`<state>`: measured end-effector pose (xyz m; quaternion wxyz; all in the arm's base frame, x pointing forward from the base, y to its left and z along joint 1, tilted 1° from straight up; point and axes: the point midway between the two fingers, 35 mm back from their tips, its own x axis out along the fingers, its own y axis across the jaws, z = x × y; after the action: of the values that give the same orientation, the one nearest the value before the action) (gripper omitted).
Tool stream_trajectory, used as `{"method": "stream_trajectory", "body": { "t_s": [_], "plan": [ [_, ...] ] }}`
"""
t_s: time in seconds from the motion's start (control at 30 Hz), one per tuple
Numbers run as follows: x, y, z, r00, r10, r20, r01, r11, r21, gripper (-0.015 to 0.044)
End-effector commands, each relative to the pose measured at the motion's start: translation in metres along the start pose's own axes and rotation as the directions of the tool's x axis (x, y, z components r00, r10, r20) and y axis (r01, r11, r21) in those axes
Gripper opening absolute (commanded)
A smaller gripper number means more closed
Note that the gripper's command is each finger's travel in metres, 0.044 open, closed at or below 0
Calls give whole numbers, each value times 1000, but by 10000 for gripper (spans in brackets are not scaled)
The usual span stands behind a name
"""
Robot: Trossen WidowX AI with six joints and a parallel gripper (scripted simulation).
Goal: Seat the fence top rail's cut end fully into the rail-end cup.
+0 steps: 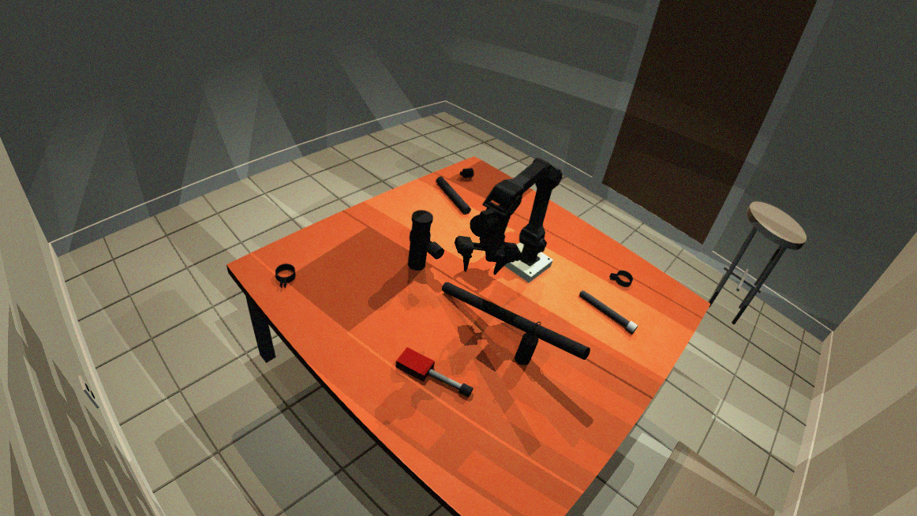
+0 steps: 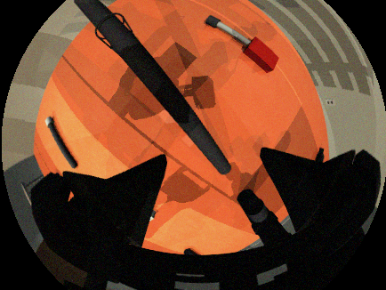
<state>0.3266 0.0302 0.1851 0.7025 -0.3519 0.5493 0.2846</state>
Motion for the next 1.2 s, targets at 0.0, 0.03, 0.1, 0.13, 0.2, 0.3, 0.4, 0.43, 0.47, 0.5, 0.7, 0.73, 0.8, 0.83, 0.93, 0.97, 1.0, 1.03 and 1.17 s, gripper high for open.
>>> {"method": "stream_trajectory", "body": {
  "t_s": [0.0, 0.03, 0.1, 0.13, 0.2, 0.3, 0.4, 0.43, 0.47, 0.5, 0.7, 0.73, 0.8, 0.83, 0.93, 0.97, 1.0, 1.03, 1.17],
  "plan": [
    [24, 8, 7, 985, 129, -113, -168, 867, -469, 440],
    [26, 9, 8, 982, 142, -124, -186, 841, -508, 440],
    [27, 10, 8, 981, 146, -128, -192, 832, -521, 440],
    [27, 10, 8, 981, 146, -128, -192, 832, -521, 440],
    [27, 10, 8, 981, 146, -128, -192, 832, -521, 440],
    [27, 10, 8, 981, 146, -128, -192, 832, -521, 440],
    [32, 10, 7, 981, 146, -128, -192, 832, -521, 440],
    [37, 11, 7, 981, 146, -128, -191, 832, -521, 440],
    [44, 12, 6, 981, 146, -128, -191, 832, -521, 440],
    [50, 13, 5, 981, 146, -128, -191, 832, -521, 440],
    [63, 15, 3, 981, 146, -128, -192, 832, -521, 440],
    [65, 15, 3, 981, 146, -128, -192, 832, -521, 440],
    [71, 16, 2, 981, 146, -128, -192, 832, -521, 440],
    [74, 17, 2, 981, 146, -128, -192, 832, -521, 440],
    [77, 17, 1, 981, 146, -128, -192, 832, -521, 440],
    [77, 17, 1, 981, 146, -128, -192, 832, -521, 440],
    [78, 17, 1, 981, 146, -128, -192, 832, -521, 440],
    [79, 17, 1, 981, 146, -128, -192, 832, -521, 440],
    [85, 18, 1, 981, 146, -128, -191, 832, -521, 440]
  ]
}}
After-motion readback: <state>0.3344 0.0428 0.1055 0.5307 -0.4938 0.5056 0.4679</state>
